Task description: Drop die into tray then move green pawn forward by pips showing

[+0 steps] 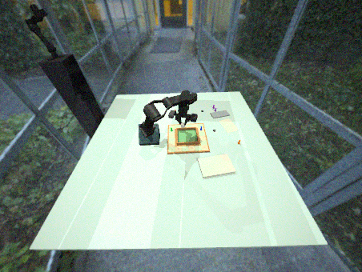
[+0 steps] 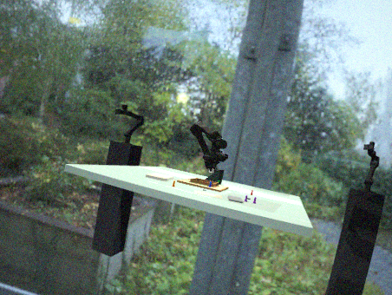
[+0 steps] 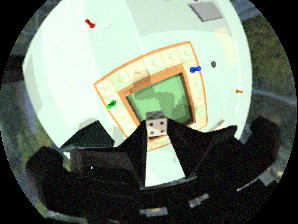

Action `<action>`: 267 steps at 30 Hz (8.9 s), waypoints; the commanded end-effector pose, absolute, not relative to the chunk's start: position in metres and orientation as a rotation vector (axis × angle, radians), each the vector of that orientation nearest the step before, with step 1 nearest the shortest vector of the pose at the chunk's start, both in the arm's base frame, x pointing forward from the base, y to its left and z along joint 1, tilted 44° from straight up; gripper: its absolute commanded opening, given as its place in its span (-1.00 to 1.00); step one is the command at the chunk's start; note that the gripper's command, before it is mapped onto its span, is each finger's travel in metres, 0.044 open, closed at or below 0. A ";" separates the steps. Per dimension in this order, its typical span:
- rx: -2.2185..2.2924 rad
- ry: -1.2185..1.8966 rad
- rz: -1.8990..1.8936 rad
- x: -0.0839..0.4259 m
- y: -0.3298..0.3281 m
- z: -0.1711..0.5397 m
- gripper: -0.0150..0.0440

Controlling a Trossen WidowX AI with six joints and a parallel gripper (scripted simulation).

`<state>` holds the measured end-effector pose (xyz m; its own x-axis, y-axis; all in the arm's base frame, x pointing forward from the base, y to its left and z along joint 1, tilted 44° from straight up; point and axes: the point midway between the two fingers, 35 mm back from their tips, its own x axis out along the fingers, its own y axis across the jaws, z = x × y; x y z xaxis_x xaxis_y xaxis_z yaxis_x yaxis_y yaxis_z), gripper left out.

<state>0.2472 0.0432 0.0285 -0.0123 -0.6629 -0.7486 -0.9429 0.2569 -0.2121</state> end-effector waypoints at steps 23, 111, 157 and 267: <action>-1.446 1.657 0.925 0.264 0.010 0.027 -0.49; -1.691 1.755 0.704 0.274 0.026 0.047 1.00; -0.643 1.535 -0.531 0.161 0.059 -0.023 0.19; -0.609 1.528 -0.472 0.213 -0.001 0.071 -0.49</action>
<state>0.2115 0.0135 0.0650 -0.0019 -0.6318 -0.7751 -0.0936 0.7719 -0.6289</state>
